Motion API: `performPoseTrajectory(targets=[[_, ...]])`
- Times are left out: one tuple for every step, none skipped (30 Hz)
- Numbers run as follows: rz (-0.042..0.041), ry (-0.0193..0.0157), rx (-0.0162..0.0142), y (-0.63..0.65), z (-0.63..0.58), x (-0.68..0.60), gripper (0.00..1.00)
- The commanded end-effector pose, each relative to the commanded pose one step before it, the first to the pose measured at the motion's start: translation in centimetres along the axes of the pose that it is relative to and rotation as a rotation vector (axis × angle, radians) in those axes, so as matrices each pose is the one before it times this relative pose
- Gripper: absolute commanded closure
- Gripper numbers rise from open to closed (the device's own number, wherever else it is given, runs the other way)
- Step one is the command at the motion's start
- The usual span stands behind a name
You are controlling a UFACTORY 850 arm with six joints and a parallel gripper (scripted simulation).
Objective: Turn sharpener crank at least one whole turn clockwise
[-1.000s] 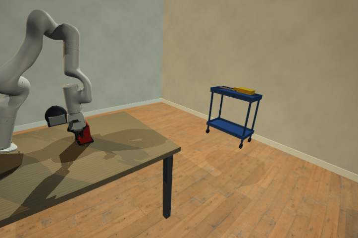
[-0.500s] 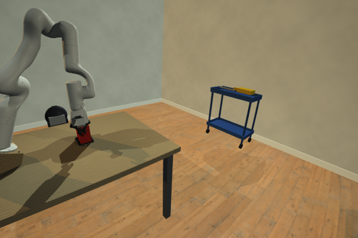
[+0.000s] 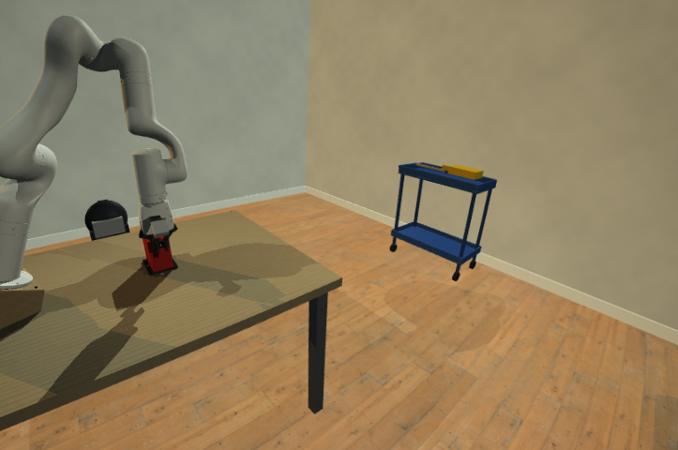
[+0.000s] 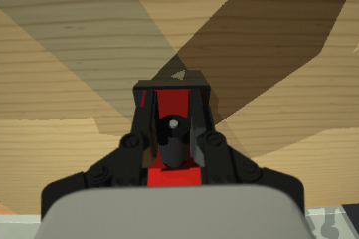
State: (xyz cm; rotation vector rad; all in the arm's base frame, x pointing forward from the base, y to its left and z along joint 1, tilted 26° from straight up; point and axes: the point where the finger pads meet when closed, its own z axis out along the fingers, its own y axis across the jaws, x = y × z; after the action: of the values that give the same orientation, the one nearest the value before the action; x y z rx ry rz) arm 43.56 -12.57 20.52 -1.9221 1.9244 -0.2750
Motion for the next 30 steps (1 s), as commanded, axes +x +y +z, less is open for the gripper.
performPoseTrajectory(targets=[[0.00006,0.00023,-0.00123,-0.321,-0.06,0.021,1.0],[0.0,0.0,0.0,0.0,0.0,0.0,1.0],[0.0,0.0,0.0,0.0,0.0,0.0,1.0],[0.0,0.0,0.0,-0.012,-0.001,0.0,1.0],[0.0,0.0,0.0,-0.005,0.0,0.0,1.0],[0.0,0.0,0.0,-0.001,0.0,0.0,1.0],[0.0,0.0,0.0,0.0,0.0,0.0,1.0],[0.0,0.0,0.0,0.0,0.0,0.0,1.0],[0.0,0.0,0.0,0.0,0.0,0.0,1.0],[0.0,0.0,0.0,0.0,0.0,0.0,1.0],[0.0,0.0,0.0,0.0,0.0,0.0,1.0],[0.0,0.0,0.0,0.0,0.0,0.0,1.0],[0.0,0.0,0.0,0.0,0.0,0.0,1.0],[0.0,0.0,0.0,0.0,0.0,0.0,1.0],[0.0,0.0,0.0,0.0,0.0,0.0,1.0],[0.0,0.0,0.0,0.0,0.0,0.0,0.46],[0.0,0.0,0.0,0.0,0.0,0.0,0.46],[0.0,0.0,0.0,0.0,0.0,0.0,0.46],[0.0,0.0,0.0,0.0,0.0,0.0,0.46],[0.0,0.0,0.0,0.0,0.0,0.0,0.46],[0.0,0.0,0.0,0.0,0.0,0.0,0.46],[0.0,0.0,0.0,0.0,0.0,0.0,0.46],[0.0,0.0,0.0,0.0,0.0,0.0,0.46],[0.0,0.0,0.0,0.0,0.0,0.0,0.46],[0.0,0.0,0.0,0.0,0.0,0.0,0.46],[0.0,0.0,0.0,0.0,0.0,0.0,0.46],[0.0,0.0,0.0,0.0,0.0,0.0,0.46],[0.0,0.0,0.0,0.0,0.0,0.0,0.46],[0.0,0.0,0.0,0.0,0.0,0.0,0.46],[0.0,0.0,0.0,0.0,0.0,0.0,0.46]])
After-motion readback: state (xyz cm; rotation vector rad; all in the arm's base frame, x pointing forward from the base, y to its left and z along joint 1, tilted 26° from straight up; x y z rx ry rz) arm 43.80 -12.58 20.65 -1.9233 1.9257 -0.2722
